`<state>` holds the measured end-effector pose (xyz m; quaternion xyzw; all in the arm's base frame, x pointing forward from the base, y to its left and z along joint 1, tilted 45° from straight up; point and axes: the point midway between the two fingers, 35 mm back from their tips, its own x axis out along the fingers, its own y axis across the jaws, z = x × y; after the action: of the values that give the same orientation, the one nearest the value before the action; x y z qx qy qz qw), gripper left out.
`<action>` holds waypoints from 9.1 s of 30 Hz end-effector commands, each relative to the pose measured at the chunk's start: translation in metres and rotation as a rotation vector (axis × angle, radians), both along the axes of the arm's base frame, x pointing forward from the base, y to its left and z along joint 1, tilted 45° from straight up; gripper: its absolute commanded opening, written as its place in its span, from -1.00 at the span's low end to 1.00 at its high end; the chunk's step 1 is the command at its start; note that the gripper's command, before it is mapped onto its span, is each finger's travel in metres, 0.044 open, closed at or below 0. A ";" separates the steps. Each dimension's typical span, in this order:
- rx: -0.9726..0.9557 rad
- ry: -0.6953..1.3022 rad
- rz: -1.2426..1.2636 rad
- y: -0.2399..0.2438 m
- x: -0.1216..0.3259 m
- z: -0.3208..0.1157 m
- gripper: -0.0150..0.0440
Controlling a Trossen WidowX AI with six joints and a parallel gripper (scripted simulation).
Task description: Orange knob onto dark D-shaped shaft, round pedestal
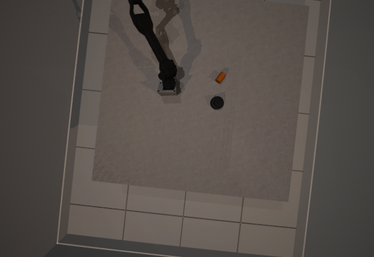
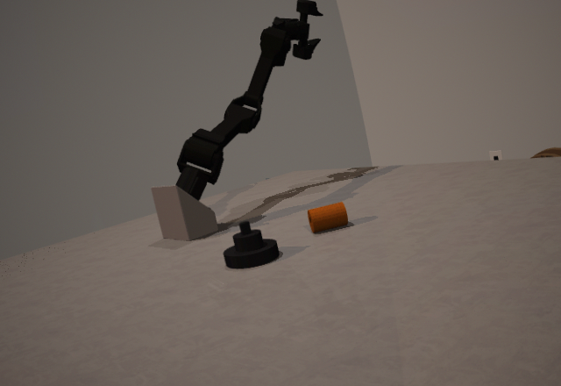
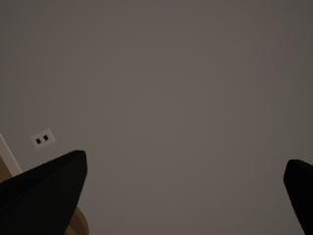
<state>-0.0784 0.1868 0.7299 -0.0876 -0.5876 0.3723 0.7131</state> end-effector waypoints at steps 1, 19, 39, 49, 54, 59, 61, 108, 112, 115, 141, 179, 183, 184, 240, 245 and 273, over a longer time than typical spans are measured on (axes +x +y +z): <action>0.009 -0.009 -0.009 -0.002 0.001 0.001 0.95; 0.441 0.329 -0.344 -0.195 0.189 0.019 1.00; 0.449 1.021 -0.666 -0.294 0.422 -0.140 1.00; 0.159 1.403 -0.815 -0.297 0.501 -0.276 1.00; -0.062 1.589 -0.836 -0.286 0.522 -0.353 1.00; -0.335 1.762 -0.803 -0.266 0.528 -0.433 1.00; -0.459 1.825 -0.769 -0.257 0.525 -0.465 1.00; -1.455 2.047 -0.027 -0.137 0.416 -0.674 1.00; -1.455 2.047 -0.027 -0.132 0.417 -0.679 1.00; -1.455 2.047 -0.027 -0.129 0.417 -0.682 1.00; -1.454 2.047 -0.025 -0.120 0.417 -0.691 0.32; -1.100 1.927 0.074 -0.140 0.405 -0.693 0.11; -1.037 1.903 0.091 -0.143 0.402 -0.694 0.11; -1.021 1.897 0.095 -0.144 0.402 -0.694 0.11; -0.318 1.545 0.257 -0.171 0.377 -0.728 0.11; -0.309 1.538 0.258 -0.172 0.377 -0.729 0.11; -0.309 1.562 0.270 -0.177 0.373 -0.730 0.39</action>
<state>0.2941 0.0106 0.0003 0.1760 0.1331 0.4867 0.8452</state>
